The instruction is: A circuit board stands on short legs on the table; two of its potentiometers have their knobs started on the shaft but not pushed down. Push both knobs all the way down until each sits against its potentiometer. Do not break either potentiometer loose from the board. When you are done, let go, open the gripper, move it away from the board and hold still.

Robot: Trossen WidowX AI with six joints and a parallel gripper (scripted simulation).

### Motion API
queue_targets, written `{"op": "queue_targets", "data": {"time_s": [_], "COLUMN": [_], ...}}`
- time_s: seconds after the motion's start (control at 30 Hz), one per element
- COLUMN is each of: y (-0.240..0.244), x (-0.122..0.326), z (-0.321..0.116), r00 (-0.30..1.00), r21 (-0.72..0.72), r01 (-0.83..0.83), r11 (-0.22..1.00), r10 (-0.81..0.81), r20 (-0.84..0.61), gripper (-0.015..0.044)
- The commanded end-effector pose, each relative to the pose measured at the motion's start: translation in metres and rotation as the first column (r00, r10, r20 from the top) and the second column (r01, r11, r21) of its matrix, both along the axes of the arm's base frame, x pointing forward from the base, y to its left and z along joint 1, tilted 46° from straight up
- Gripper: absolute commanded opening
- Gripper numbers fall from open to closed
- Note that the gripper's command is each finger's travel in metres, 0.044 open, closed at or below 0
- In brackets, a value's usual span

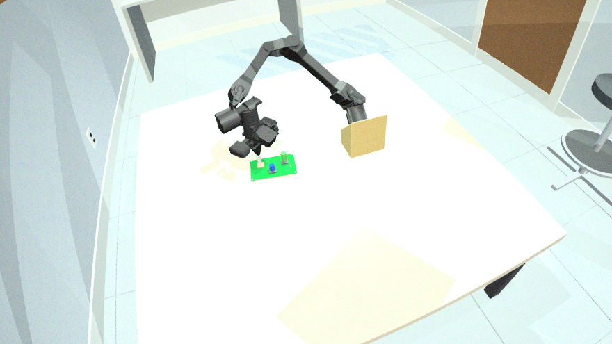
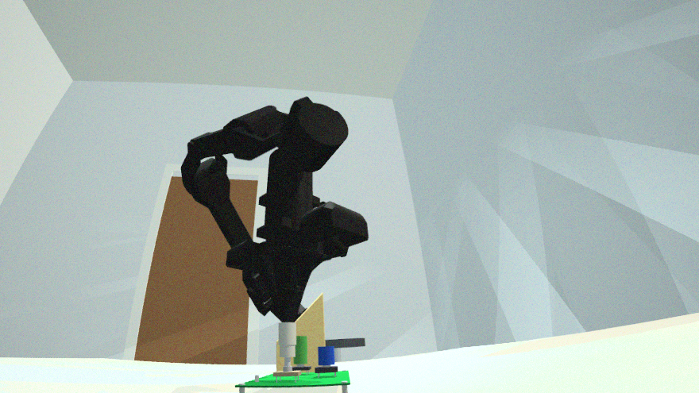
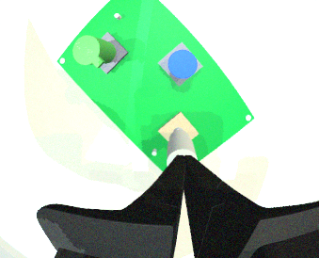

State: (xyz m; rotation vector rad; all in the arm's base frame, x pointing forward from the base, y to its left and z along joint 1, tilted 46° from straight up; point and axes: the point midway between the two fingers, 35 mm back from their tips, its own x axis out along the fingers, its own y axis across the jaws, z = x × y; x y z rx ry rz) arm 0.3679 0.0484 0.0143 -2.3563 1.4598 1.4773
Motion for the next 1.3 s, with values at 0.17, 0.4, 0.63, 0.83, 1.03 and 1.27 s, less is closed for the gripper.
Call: {"op": "queue_targets", "data": {"time_s": [0.17,0.4,0.63,0.83,1.03,1.27], "y": [-0.0006,-0.0019,-0.0027,-0.0031,-0.0048,-0.0048], "x": [0.0002,0.0005,0.0006,0.0007,0.001,0.001], "z": [0.0007,-0.0007,-0.0014,-0.0018,-0.0035,-0.0035], "r00": [1.0,1.0,1.0,1.0,1.0,1.0], "r21": [-0.006,-0.006,-0.006,-0.006,-0.007,-0.007], "r01": [-0.001,-0.001,-0.001,-0.001,-0.001,-0.001], "r11": [1.0,1.0,1.0,1.0,1.0,1.0], "r10": [0.001,0.001,0.001,0.001,0.001,0.001], "r20": [0.0,0.0,0.0,0.0,0.0,0.0], "gripper": [0.0,0.0,0.0,0.0,0.0,0.0]}}
